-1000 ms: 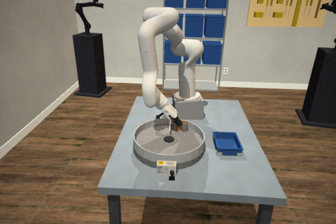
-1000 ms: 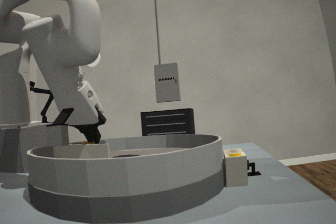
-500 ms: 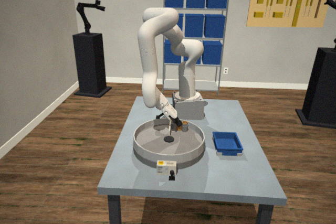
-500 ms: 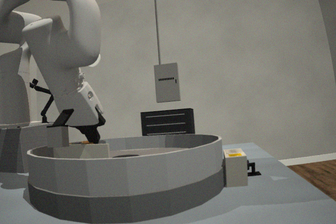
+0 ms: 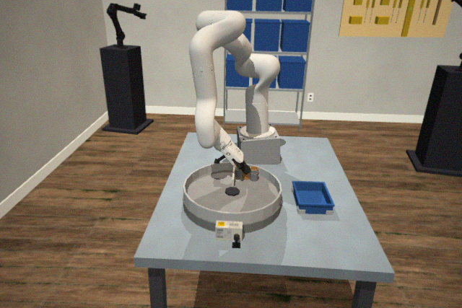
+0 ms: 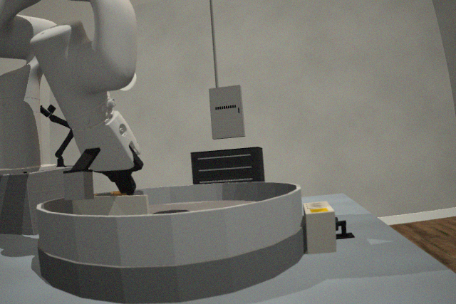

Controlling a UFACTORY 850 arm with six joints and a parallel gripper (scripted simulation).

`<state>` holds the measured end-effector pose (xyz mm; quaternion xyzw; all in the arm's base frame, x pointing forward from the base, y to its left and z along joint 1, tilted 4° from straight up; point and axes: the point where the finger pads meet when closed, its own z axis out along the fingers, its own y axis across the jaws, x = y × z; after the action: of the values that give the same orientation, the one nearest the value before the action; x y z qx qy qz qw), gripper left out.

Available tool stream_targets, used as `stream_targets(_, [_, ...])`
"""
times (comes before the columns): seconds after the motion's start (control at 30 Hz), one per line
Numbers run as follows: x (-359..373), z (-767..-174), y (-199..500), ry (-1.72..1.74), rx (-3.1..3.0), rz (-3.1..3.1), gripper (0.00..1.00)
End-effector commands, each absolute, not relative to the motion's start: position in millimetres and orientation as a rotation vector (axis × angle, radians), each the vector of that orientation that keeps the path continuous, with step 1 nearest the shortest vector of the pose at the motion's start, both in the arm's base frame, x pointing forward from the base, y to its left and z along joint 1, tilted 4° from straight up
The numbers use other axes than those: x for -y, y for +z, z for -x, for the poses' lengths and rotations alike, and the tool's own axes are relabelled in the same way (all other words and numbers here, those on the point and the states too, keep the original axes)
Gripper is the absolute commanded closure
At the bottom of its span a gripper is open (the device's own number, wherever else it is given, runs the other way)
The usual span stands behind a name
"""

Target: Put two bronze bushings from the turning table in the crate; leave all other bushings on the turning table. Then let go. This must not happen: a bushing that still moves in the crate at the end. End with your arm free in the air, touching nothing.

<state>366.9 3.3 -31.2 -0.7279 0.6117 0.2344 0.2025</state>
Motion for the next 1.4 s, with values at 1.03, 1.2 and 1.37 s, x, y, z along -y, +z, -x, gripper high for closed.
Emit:
stream_targets(1.03, [-3, -367, -26, 0.652, -1.707, 2.033, 1.0])
stream_targets(1.2, [-4, -367, -12, 0.652, -1.707, 2.033, 1.0])
stream_targets(1.37, [-6, -367, 7, 0.652, -1.707, 2.033, 1.0])
